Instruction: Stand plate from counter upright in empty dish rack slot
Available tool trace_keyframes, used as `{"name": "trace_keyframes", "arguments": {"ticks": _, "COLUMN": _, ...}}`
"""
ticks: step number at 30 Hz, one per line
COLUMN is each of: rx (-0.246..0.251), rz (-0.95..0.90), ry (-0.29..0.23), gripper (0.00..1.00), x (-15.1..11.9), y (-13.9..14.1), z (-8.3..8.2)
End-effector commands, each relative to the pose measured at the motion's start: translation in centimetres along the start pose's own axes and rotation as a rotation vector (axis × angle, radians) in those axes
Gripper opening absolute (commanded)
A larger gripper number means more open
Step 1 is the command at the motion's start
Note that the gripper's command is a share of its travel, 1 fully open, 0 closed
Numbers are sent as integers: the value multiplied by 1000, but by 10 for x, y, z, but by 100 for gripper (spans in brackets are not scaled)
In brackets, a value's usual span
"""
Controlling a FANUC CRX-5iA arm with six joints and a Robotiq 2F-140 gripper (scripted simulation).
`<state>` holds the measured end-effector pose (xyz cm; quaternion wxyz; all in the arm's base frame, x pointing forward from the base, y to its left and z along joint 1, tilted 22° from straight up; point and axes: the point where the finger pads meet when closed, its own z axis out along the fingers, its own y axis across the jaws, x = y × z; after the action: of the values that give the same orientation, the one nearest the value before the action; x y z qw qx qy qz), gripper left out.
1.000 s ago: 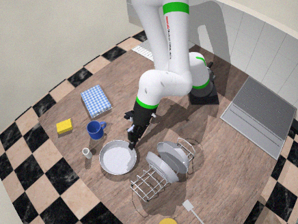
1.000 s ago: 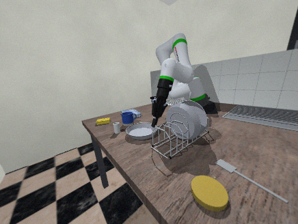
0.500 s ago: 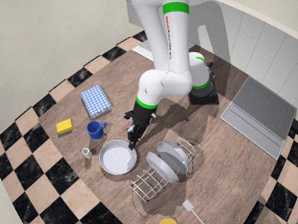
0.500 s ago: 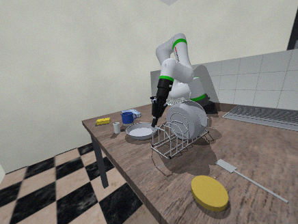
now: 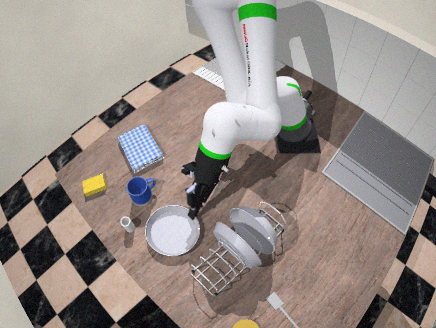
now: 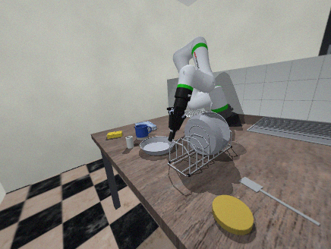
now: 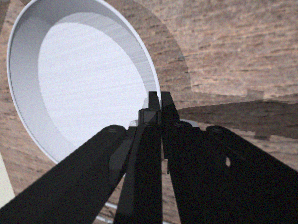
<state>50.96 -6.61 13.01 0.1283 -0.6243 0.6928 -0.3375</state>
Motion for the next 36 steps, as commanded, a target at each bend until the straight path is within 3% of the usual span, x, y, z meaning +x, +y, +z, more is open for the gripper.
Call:
{"name": "trace_keyframes", "arguments": {"ticks": 1, "rx": 1, "rz": 0, "ry": 0, "gripper": 10, "x": 0, "y": -1, "z": 0}}
{"name": "trace_keyframes", "arguments": {"ticks": 23, "rx": -25, "rz": 1, "ry": 2, "gripper": 10, "x": 1, "y": -5, "z": -4}}
{"name": "trace_keyframes", "arguments": {"ticks": 36, "rx": -128, "rz": 1, "ry": 2, "gripper": 10, "x": 0, "y": -15, "z": -15}}
